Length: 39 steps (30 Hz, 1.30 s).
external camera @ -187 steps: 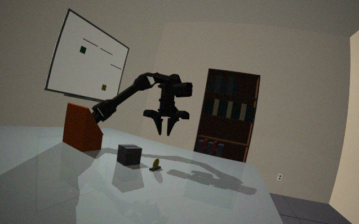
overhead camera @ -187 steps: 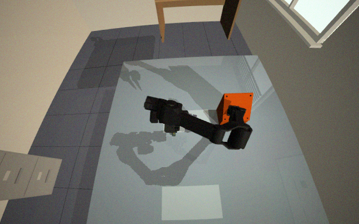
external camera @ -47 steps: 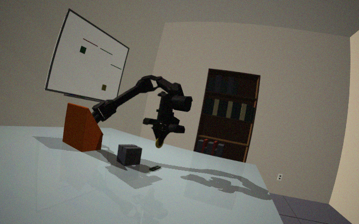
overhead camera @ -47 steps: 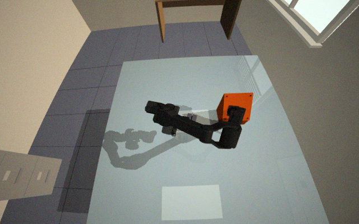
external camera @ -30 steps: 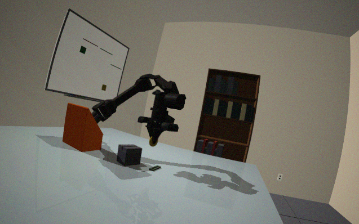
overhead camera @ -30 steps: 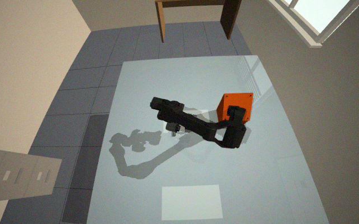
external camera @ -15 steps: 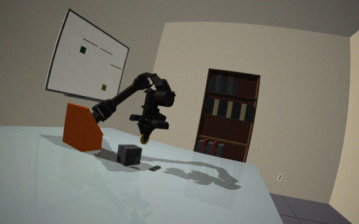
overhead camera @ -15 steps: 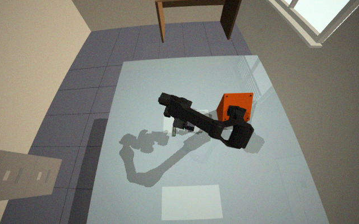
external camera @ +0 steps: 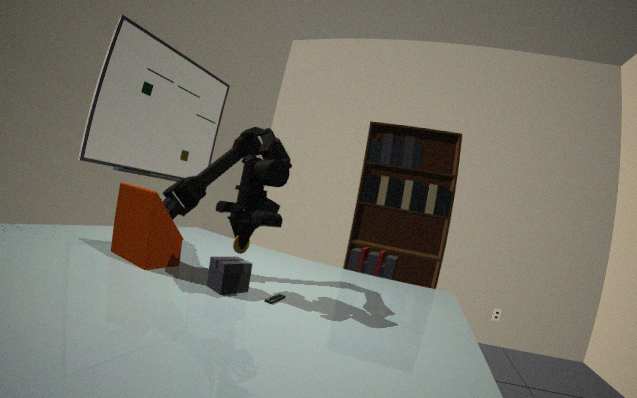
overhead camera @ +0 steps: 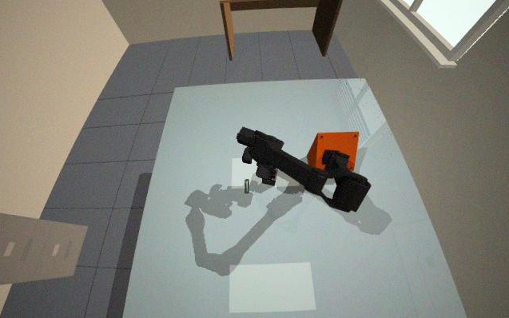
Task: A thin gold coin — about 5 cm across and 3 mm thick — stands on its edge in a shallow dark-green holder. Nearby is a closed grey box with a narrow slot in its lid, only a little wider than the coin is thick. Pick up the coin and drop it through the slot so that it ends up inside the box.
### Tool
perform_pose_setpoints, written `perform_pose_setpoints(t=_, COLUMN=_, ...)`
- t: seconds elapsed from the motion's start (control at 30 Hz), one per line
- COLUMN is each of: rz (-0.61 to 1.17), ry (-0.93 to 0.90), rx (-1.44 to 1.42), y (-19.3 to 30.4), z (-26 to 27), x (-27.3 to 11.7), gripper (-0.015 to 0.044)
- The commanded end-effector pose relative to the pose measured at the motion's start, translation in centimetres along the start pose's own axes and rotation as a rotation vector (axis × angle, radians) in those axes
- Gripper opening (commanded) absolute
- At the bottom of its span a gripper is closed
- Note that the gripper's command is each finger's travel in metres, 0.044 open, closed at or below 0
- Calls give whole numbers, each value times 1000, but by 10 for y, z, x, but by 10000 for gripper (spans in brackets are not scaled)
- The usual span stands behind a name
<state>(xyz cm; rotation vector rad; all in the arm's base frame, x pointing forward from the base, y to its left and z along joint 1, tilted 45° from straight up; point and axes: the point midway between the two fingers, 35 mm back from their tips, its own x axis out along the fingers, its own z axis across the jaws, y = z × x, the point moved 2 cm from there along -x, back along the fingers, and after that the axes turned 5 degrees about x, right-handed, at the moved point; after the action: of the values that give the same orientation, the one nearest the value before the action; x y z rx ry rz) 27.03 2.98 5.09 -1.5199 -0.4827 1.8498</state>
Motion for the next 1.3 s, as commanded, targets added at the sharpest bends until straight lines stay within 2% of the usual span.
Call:
perform_pose_setpoints(t=0.0, rz=5, ry=3, rx=-7, y=7, z=10, x=0, gripper=0)
perform_pose_setpoints(t=1.27, rz=-5, ry=-3, rx=-7, y=11, z=15, x=2, gripper=0)
